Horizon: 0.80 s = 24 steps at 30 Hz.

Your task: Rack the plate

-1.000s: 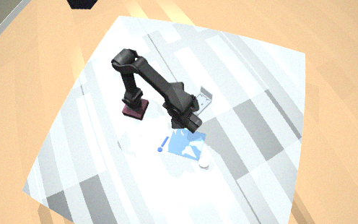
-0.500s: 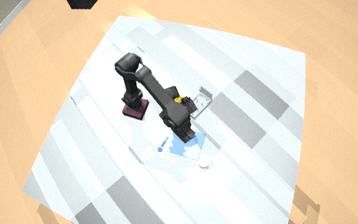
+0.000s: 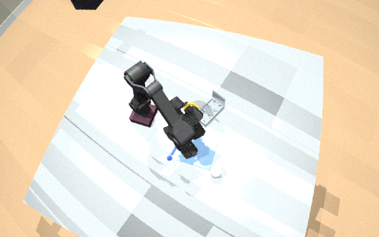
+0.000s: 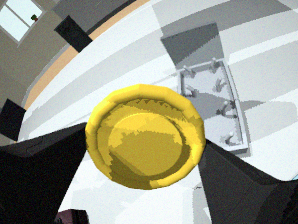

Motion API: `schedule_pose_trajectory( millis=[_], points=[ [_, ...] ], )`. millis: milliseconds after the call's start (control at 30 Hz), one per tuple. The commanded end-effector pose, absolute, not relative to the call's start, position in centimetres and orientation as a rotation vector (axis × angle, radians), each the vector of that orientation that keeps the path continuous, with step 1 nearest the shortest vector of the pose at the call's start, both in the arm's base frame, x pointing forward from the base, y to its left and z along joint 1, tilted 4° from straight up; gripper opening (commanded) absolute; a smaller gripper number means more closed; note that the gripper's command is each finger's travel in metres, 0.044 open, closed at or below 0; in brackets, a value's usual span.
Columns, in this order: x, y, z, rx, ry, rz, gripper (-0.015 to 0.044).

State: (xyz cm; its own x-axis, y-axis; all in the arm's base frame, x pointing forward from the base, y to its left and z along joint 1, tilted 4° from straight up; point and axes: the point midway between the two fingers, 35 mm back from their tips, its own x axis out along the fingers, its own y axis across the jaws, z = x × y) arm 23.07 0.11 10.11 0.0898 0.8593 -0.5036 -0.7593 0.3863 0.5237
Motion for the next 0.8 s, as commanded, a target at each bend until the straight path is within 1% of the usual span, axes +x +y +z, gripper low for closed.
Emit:
schedule_pose_trajectory(
  millis=[0, 367, 767],
  points=[
    [23.1, 0.0, 9.9, 0.127, 0.758, 1.225, 0.0],
    [23.5, -0.6, 9.5, 0.049, 0.478, 1.213, 0.0],
    [23.9, -1.8, 9.0, -0.075, 0.203, 1.112, 0.0]
  ],
)
